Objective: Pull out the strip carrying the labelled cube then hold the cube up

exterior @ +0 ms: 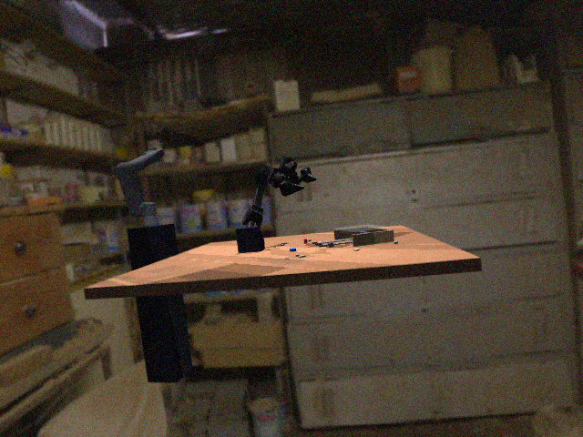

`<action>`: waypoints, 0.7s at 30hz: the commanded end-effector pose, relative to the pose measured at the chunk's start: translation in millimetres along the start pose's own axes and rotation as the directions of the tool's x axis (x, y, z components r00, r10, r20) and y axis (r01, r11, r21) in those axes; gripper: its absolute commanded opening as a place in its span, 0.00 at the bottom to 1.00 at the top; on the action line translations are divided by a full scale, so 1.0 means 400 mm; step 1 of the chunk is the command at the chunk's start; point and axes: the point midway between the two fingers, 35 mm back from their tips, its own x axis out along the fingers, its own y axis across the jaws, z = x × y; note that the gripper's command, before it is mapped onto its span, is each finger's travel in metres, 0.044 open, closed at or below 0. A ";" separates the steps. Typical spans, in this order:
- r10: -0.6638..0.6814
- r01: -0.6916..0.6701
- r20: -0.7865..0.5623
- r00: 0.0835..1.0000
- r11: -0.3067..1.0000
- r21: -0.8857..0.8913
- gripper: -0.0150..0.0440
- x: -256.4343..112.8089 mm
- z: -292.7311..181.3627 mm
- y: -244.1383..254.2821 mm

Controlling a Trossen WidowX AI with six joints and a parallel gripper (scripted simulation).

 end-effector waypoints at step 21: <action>0.290 -0.597 -0.585 0.757 0.670 -0.441 0.93 -0.190 -0.359 0.173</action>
